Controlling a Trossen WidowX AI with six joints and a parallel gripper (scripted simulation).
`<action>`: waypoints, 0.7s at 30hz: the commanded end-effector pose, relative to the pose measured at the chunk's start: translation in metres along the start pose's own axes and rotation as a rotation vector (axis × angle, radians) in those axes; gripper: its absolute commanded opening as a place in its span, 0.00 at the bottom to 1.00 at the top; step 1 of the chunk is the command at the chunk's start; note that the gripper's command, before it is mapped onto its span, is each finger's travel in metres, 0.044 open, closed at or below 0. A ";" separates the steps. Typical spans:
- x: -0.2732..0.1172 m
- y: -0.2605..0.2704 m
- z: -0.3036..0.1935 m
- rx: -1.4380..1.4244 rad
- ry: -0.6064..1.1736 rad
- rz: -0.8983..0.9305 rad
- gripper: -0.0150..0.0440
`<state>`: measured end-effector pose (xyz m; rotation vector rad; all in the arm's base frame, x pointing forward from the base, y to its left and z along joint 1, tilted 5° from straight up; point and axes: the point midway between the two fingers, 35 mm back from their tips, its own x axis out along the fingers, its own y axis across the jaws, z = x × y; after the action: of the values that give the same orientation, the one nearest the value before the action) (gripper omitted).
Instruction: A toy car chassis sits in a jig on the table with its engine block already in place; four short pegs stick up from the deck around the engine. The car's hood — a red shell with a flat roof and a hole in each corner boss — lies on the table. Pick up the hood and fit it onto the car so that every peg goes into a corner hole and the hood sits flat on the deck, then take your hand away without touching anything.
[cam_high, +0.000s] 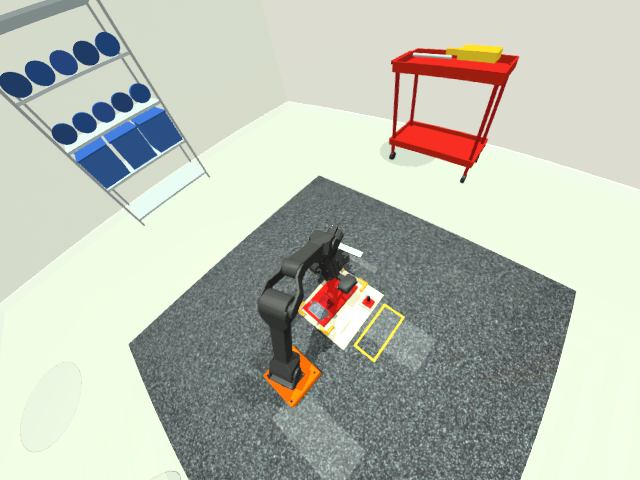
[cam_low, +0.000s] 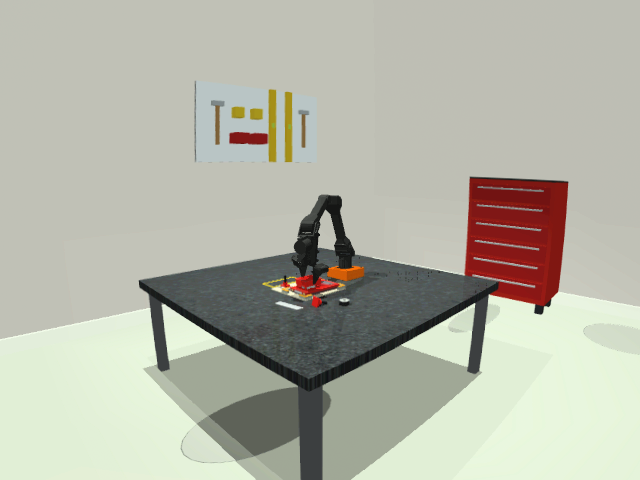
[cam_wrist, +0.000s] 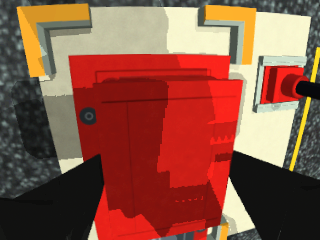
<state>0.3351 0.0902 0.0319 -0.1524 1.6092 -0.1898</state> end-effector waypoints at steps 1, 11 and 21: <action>0.002 0.000 0.000 -0.002 -0.001 -0.005 0.25; 0.007 0.000 0.000 -0.002 -0.001 -0.005 0.25; 0.011 0.001 0.000 -0.002 -0.001 -0.005 0.25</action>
<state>0.3350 0.0896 0.0225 -0.1530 1.6092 -0.1914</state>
